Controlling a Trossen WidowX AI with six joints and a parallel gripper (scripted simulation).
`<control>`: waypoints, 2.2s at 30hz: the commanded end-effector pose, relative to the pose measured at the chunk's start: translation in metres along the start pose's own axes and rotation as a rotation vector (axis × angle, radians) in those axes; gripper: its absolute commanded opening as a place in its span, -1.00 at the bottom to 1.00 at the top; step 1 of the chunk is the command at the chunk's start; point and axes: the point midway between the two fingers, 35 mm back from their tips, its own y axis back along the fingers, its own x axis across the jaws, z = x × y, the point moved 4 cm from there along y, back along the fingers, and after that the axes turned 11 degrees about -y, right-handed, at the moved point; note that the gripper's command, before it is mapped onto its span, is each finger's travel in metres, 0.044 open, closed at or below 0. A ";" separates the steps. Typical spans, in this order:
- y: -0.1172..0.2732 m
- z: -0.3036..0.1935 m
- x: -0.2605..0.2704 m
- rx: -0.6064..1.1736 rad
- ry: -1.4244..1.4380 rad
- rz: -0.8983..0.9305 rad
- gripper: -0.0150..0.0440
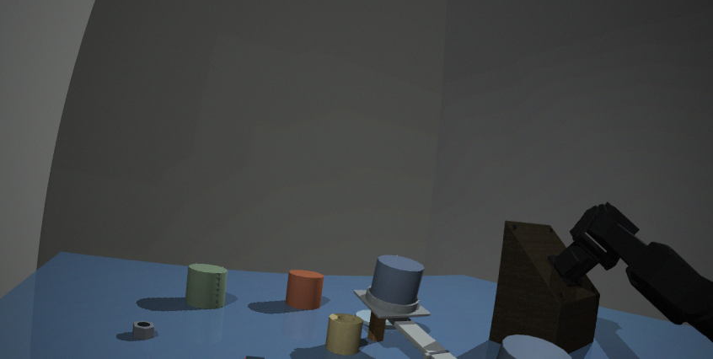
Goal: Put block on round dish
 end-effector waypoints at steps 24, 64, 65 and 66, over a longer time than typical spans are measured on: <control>0.097 0.104 0.140 -0.128 -0.609 0.372 1.00; 0.288 0.346 0.171 -0.224 -1.820 0.958 1.00; 0.292 0.352 0.168 -0.226 -1.852 0.971 1.00; 0.296 0.358 0.165 -0.228 -1.884 0.983 1.00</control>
